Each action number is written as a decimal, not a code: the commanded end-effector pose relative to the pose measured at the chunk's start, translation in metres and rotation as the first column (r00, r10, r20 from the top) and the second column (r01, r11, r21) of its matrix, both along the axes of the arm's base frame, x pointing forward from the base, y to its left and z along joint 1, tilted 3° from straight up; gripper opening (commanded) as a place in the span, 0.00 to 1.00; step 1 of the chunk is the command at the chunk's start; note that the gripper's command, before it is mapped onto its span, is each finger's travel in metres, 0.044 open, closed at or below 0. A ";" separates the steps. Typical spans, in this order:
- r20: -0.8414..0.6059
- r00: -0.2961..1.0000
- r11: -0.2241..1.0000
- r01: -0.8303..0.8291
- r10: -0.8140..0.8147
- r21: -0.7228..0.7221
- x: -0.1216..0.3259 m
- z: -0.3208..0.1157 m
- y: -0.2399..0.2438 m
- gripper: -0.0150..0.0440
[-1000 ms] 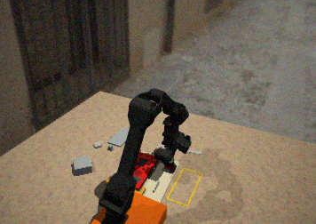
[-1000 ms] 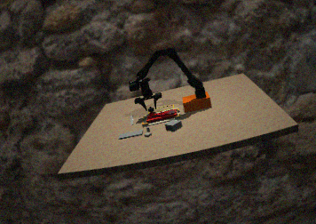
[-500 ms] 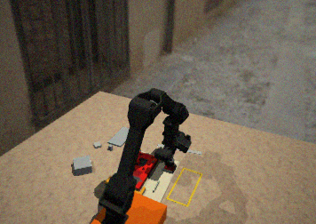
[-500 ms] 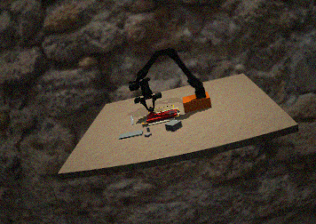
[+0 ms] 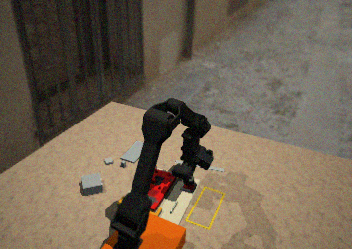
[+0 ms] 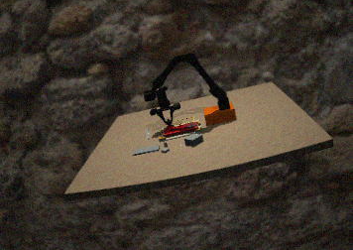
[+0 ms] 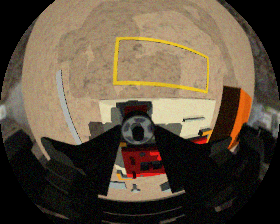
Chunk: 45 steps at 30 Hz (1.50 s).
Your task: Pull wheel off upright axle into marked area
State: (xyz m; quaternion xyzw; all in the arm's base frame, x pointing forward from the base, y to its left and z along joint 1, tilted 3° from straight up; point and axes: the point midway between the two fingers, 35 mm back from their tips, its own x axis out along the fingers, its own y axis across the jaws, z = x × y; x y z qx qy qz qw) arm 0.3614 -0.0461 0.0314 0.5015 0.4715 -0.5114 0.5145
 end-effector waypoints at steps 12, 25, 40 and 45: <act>0.002 1.000 1.000 -0.001 0.001 0.000 0.000 0.007 0.000 0.25; 0.003 1.000 1.000 -0.001 0.001 -0.001 0.000 0.012 0.001 0.25; 0.005 1.000 1.000 -0.002 0.002 -0.001 0.000 0.017 0.001 0.25; 0.005 1.000 1.000 -0.002 0.002 -0.001 0.000 0.018 0.001 0.25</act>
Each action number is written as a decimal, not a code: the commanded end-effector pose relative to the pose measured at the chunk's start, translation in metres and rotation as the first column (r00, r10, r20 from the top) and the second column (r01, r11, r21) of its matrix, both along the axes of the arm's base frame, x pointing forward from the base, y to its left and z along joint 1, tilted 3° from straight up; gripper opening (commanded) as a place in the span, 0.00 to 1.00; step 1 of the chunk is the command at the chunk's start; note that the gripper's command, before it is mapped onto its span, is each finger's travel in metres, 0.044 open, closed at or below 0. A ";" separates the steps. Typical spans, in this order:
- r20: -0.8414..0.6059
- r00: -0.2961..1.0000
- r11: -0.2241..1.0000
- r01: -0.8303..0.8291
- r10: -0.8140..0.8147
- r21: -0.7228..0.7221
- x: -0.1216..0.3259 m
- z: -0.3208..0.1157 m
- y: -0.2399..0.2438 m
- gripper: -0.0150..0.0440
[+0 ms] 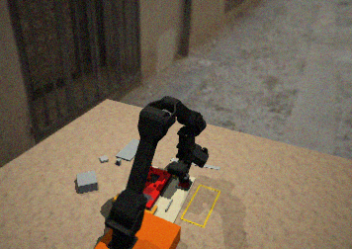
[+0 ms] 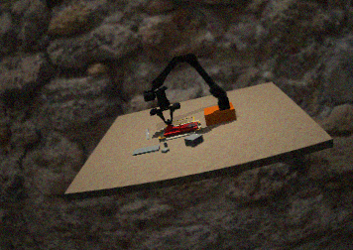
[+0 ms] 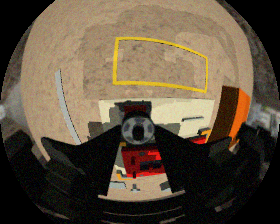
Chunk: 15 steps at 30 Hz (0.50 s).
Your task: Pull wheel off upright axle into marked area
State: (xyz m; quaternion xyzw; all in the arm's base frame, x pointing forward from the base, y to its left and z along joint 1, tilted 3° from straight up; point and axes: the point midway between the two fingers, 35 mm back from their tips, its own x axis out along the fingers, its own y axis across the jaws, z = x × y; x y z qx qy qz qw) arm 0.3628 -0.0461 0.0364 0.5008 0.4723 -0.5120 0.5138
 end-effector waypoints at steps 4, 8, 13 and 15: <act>0.008 1.000 1.000 -0.002 0.002 -0.001 -0.002 0.015 0.001 0.25; 0.008 1.000 1.000 -0.002 0.002 -0.001 -0.002 0.016 0.001 0.25; 0.009 1.000 1.000 -0.002 0.003 -0.001 -0.002 0.018 0.001 0.25; 0.009 1.000 1.000 -0.003 0.003 -0.001 -0.002 0.018 0.001 0.25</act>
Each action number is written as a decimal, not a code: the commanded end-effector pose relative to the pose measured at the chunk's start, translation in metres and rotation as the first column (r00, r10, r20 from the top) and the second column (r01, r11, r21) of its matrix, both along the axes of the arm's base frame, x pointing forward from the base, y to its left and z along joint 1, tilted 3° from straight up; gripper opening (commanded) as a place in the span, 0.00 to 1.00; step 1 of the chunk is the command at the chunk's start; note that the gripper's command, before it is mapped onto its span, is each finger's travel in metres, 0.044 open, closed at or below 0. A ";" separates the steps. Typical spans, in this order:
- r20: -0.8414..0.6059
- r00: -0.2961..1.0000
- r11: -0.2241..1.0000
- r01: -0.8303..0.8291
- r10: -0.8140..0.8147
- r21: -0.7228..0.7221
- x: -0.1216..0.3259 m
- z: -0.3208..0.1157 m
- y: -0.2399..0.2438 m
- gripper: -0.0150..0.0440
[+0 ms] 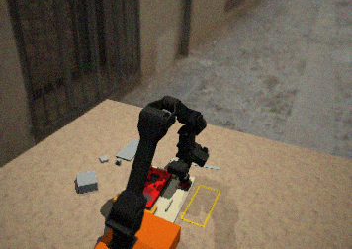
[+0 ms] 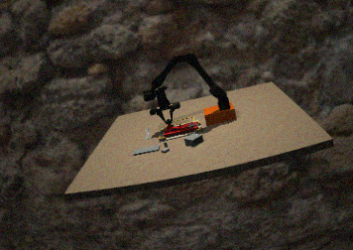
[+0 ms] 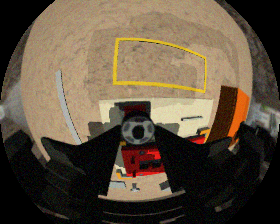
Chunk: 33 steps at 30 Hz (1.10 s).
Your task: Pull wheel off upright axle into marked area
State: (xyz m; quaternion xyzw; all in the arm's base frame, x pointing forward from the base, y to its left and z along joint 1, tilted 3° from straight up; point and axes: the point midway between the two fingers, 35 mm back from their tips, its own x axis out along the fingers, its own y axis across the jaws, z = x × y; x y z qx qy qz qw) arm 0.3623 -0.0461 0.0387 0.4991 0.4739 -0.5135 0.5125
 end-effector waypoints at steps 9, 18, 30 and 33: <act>0.016 1.000 1.000 -0.003 0.003 -0.001 -0.002 0.019 0.001 0.25; 0.017 1.000 1.000 -0.003 0.003 -0.001 -0.002 0.022 0.002 0.25; 0.018 1.000 1.000 -0.003 0.003 -0.001 -0.002 0.026 0.002 0.25; 0.018 1.000 1.000 -0.004 0.004 -0.001 -0.002 0.027 0.002 0.25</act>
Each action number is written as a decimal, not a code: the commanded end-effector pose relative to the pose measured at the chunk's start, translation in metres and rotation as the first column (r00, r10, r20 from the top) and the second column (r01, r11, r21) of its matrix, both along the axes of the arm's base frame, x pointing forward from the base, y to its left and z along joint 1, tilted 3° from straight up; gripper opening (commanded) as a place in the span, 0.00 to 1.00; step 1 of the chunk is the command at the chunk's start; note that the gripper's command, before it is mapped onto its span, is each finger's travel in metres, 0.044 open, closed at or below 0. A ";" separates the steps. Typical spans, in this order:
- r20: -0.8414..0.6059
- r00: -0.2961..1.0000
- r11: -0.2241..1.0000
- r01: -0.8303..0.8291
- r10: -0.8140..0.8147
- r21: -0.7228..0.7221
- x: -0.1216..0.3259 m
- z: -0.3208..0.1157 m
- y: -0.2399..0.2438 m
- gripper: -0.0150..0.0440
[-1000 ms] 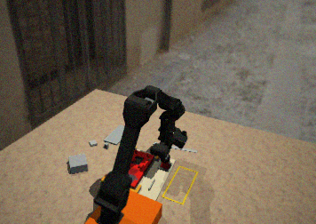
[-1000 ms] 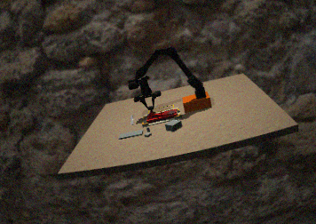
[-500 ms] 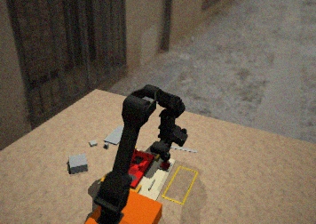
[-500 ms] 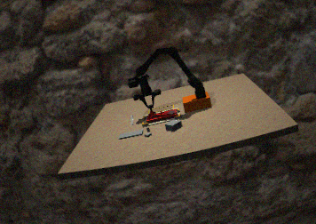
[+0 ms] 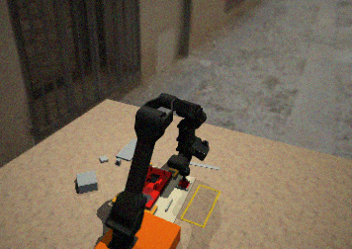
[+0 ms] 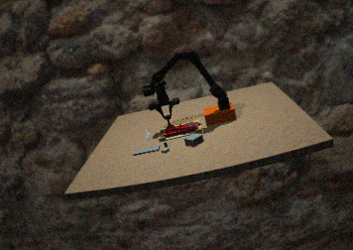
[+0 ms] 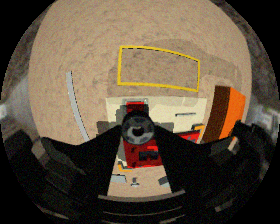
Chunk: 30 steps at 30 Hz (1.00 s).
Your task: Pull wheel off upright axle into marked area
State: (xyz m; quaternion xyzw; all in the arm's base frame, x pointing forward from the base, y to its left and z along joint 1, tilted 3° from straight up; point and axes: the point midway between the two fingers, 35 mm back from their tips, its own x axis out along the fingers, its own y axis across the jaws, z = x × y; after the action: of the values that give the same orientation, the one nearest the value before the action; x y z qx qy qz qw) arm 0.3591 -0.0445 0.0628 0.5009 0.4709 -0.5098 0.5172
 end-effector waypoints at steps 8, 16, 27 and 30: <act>0.005 1.000 1.000 0.000 0.000 0.001 0.000 0.013 0.001 0.25; 0.005 1.000 1.000 0.000 0.000 0.001 -0.005 0.035 0.002 0.25; -0.002 1.000 1.000 -0.002 0.002 -0.003 -0.031 0.033 -0.051 0.25; -0.001 1.000 1.000 -0.001 0.001 -0.005 -0.040 0.035 -0.066 0.25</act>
State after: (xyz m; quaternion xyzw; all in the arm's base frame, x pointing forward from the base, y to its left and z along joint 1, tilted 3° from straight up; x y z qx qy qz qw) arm 0.3316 -0.0931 0.0957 0.4990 0.4692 -0.5127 0.5178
